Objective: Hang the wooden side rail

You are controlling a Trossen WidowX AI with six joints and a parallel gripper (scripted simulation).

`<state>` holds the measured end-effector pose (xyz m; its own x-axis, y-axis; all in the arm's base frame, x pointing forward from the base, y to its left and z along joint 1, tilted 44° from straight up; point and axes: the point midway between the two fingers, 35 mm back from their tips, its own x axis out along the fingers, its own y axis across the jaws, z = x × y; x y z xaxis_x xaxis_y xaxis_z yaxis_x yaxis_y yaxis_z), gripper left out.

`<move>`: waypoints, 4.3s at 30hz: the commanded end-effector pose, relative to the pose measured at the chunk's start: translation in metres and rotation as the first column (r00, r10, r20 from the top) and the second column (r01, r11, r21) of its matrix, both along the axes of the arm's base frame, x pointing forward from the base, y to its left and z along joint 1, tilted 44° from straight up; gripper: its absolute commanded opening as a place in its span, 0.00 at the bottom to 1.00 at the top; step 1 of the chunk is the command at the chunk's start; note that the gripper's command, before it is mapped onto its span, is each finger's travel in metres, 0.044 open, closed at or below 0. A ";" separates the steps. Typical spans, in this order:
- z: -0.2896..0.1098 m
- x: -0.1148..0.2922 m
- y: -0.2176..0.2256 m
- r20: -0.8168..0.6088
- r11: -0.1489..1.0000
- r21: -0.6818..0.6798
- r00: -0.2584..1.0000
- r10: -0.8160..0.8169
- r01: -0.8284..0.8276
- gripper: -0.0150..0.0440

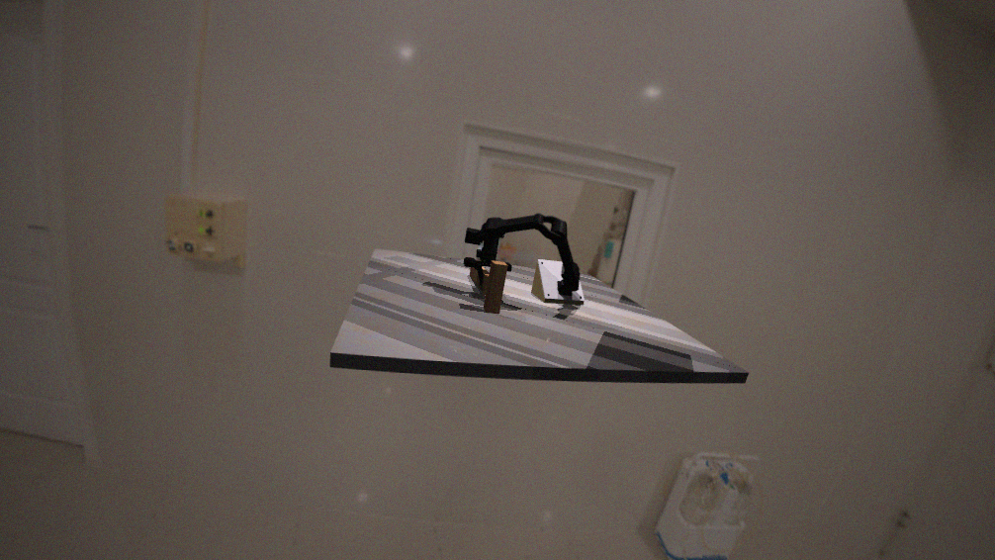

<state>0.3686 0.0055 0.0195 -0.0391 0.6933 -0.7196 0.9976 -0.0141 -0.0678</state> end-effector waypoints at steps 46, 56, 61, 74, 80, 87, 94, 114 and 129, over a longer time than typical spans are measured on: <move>0.004 0.001 0.003 0.001 1.000 -0.003 1.000 -0.007 0.007 0.25; 0.006 0.001 0.003 0.001 1.000 -0.003 1.000 -0.007 0.007 0.25; 0.007 0.002 0.003 0.001 1.000 -0.003 1.000 -0.007 0.007 0.25; 0.007 0.001 0.004 0.001 1.000 -0.003 1.000 -0.007 0.007 0.25; 0.007 0.002 0.005 0.001 1.000 -0.002 1.000 -0.007 0.007 0.25; 0.008 0.002 0.005 0.001 1.000 -0.002 1.000 -0.007 0.007 0.25; 0.009 0.002 0.006 0.001 1.000 -0.002 1.000 -0.007 0.007 0.25; 0.010 0.003 0.008 0.001 1.000 -0.002 1.000 -0.007 0.007 0.25; 0.011 0.001 0.009 0.001 1.000 -0.002 1.000 -0.007 0.007 0.25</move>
<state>0.3695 0.0154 0.0287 -0.0411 0.6909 -0.7218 0.9975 -0.0127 -0.0690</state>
